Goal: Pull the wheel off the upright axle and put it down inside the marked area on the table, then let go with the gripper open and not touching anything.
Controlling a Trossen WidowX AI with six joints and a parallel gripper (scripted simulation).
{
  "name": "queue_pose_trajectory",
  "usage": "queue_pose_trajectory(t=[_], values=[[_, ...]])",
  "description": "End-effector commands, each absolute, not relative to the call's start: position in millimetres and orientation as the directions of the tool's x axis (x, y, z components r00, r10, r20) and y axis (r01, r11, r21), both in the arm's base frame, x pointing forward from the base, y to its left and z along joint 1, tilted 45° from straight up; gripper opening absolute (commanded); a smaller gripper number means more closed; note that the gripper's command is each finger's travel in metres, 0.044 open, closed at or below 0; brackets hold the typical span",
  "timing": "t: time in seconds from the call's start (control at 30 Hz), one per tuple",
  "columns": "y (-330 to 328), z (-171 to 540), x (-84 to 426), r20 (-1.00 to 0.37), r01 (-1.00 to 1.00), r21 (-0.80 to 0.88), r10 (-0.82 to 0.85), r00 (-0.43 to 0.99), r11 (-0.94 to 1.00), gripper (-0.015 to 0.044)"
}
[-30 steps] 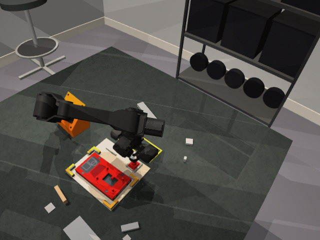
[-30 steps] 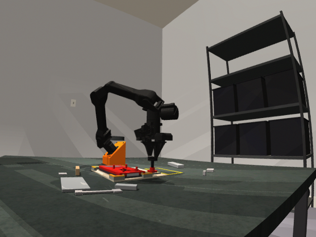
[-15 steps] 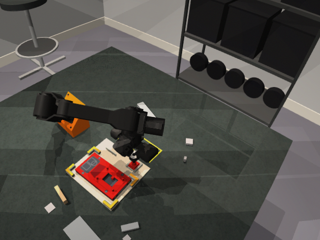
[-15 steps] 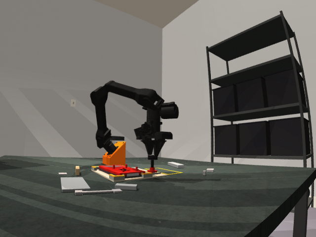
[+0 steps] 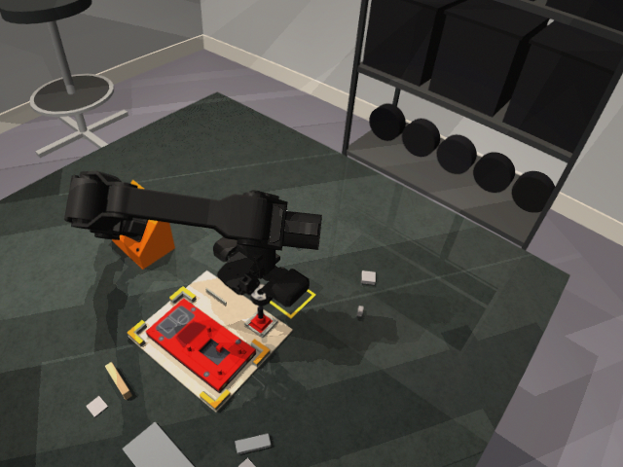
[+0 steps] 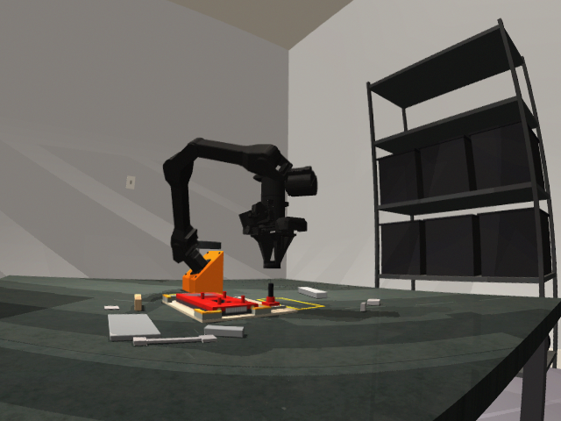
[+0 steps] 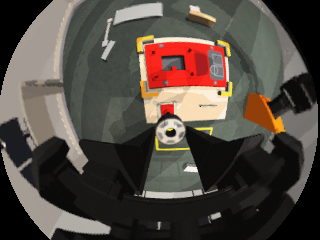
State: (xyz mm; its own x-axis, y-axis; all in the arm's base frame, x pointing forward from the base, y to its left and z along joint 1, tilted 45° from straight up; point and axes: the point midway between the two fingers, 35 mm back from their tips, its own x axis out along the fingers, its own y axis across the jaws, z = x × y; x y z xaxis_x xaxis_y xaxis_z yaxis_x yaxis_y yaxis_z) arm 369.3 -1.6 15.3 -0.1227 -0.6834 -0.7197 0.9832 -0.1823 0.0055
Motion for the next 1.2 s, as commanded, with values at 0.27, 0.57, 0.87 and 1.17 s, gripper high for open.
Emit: queue_pose_trajectory(t=[0.27, 0.57, 0.87, 1.17], values=[[41, -18, 351, -0.726, 0.983, 0.002, -0.675, -0.127, -0.186, 0.0000], [81, -46, 326, -0.725, 0.981, 0.002, -0.676, -0.131, -0.192, 0.0000], [71, -58, 323, -0.725, 0.981, 0.002, -0.676, -0.131, -0.192, 0.0000], [53, -78, 322, -0.725, 0.981, 0.002, -0.676, -0.130, -0.191, 0.0000]])
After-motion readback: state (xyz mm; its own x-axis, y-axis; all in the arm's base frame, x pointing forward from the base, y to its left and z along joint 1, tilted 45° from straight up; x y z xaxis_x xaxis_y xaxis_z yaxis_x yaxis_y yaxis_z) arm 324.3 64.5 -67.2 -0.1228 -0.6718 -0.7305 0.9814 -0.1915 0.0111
